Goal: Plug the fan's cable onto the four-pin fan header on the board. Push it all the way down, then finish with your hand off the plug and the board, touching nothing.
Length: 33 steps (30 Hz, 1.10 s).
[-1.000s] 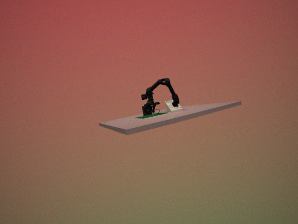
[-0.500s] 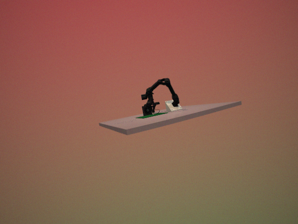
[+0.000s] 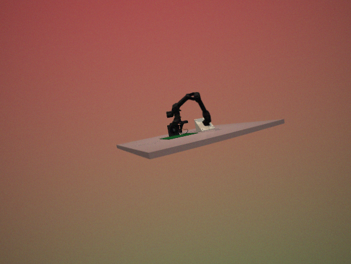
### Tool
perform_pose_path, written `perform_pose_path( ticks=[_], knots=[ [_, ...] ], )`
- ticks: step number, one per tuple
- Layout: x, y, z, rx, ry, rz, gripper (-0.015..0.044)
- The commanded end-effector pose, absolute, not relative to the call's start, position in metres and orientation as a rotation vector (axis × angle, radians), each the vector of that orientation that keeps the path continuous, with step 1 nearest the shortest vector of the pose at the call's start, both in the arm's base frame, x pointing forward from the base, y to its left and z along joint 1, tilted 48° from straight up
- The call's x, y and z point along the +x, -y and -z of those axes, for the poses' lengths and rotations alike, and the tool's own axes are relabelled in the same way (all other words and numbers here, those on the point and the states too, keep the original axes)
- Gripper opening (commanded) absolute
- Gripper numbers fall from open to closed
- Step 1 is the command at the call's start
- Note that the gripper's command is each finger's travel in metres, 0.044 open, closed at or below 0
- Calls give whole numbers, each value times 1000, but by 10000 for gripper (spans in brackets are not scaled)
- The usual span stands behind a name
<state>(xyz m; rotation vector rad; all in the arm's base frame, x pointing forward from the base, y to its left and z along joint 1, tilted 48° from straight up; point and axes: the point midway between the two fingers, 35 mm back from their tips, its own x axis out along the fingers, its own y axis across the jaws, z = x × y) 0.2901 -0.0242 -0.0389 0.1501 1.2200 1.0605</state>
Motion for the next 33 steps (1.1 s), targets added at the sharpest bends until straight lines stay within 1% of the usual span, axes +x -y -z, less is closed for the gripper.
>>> perform_pose_path(
  ticks=[1,32,33],
  knots=[
    [290,21,41,159,-1219,-1061,0],
    [289,11,51,159,-1218,-1062,0],
    [289,14,48,152,-1218,-1057,26]
  ],
)
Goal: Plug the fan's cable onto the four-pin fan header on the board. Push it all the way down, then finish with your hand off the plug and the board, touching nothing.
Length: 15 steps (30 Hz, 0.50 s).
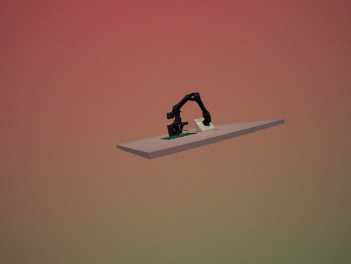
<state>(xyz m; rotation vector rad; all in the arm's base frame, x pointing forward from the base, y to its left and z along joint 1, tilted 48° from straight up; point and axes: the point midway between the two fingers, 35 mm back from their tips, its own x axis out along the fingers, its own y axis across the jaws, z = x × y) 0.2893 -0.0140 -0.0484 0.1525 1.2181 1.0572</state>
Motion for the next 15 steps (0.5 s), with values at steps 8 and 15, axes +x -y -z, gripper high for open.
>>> perform_pose_path(
  ticks=[8,15],
  knots=[
    [289,14,48,152,-1218,-1057,236],
    [292,46,20,156,-1220,-1059,260]
  ],
)
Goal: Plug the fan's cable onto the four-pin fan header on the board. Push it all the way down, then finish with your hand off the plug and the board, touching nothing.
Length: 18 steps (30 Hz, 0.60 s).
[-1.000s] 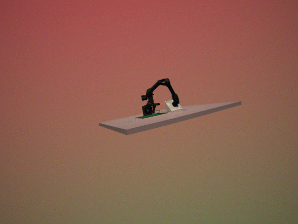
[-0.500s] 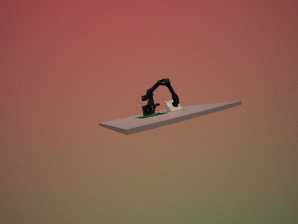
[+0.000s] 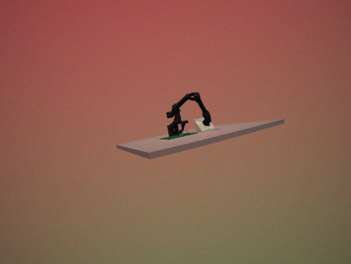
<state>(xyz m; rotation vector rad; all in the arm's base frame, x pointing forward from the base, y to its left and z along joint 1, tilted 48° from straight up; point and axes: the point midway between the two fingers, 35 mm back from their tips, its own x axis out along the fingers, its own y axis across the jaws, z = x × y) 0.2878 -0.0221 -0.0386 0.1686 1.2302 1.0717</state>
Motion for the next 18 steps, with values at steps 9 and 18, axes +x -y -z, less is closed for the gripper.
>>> perform_pose_path(
  ticks=[9,18],
  knots=[
    [307,53,7,156,-1220,-1058,260],
    [395,20,-22,156,-1214,-1061,260]
  ],
)
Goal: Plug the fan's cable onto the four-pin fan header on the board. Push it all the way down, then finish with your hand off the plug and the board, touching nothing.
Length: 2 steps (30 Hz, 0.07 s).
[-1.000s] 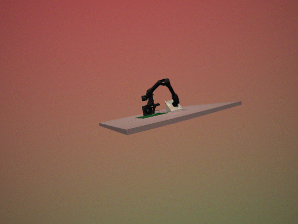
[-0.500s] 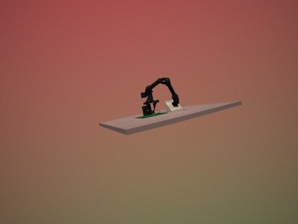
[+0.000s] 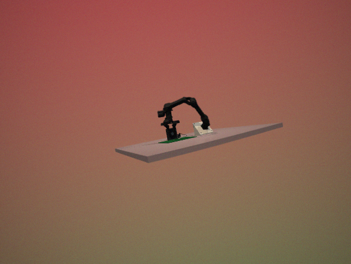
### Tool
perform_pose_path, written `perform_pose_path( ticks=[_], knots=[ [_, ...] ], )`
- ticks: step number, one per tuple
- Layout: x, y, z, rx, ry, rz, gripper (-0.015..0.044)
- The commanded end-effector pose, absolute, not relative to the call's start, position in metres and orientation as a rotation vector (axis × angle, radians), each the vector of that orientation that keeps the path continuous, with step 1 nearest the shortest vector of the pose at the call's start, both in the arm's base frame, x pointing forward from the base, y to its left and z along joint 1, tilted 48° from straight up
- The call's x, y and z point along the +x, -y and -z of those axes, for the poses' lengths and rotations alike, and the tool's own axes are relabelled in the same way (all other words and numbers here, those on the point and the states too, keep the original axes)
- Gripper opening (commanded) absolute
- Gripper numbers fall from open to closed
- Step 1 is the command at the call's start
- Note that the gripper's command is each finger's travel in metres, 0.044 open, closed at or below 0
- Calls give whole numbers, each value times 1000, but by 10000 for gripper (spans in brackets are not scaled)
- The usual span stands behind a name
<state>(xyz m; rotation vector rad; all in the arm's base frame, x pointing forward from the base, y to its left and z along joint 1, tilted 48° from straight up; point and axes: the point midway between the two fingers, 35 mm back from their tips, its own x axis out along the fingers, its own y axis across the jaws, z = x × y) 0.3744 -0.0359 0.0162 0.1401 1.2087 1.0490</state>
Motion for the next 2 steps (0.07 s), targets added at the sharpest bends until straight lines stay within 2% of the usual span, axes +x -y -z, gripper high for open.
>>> perform_pose_path(
  ticks=[1,2],
  knots=[
    [400,17,-24,157,-1213,-1062,260],
    [401,17,-24,157,-1213,-1062,260]
  ],
)
